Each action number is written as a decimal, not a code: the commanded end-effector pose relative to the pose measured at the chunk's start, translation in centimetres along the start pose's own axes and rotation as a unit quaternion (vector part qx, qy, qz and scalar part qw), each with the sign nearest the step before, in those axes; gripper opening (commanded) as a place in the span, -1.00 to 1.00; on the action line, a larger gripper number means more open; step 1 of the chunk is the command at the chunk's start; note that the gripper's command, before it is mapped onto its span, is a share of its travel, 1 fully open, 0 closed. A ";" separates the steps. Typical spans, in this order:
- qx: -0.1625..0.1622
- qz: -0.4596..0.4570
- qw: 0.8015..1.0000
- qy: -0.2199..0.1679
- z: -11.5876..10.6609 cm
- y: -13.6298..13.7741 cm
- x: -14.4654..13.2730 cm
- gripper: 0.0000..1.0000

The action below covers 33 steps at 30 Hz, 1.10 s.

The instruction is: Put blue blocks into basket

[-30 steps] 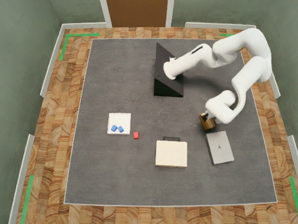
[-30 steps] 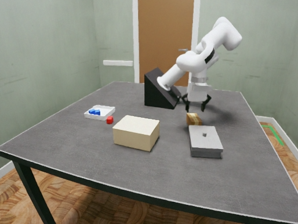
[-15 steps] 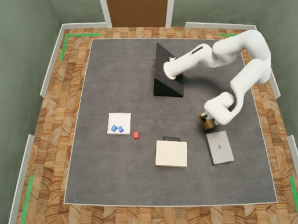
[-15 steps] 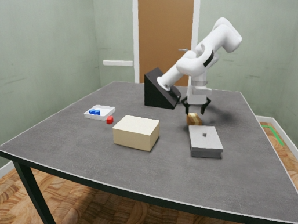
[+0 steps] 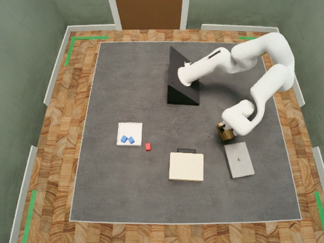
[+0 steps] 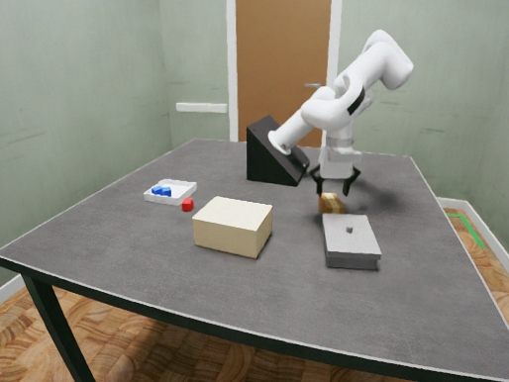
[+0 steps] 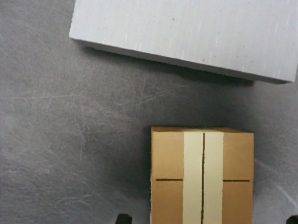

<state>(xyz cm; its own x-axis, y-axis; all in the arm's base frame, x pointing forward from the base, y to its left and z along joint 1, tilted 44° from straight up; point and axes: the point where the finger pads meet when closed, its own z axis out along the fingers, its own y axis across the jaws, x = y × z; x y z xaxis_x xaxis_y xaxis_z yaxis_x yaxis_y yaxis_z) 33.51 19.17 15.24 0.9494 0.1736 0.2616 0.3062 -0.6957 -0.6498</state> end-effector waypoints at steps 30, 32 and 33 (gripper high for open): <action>0.000 0.000 1.000 0.001 0.3 0.0 0.2 0.81; 0.000 0.000 1.000 0.001 0.5 0.0 0.2 0.81; 0.000 0.000 1.000 0.001 0.6 0.0 0.2 0.81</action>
<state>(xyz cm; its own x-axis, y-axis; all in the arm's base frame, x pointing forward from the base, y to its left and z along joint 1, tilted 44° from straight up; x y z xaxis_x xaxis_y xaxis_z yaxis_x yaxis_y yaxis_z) 33.60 19.43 15.00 0.9494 0.1736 0.2616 0.3063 -0.6957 -0.6498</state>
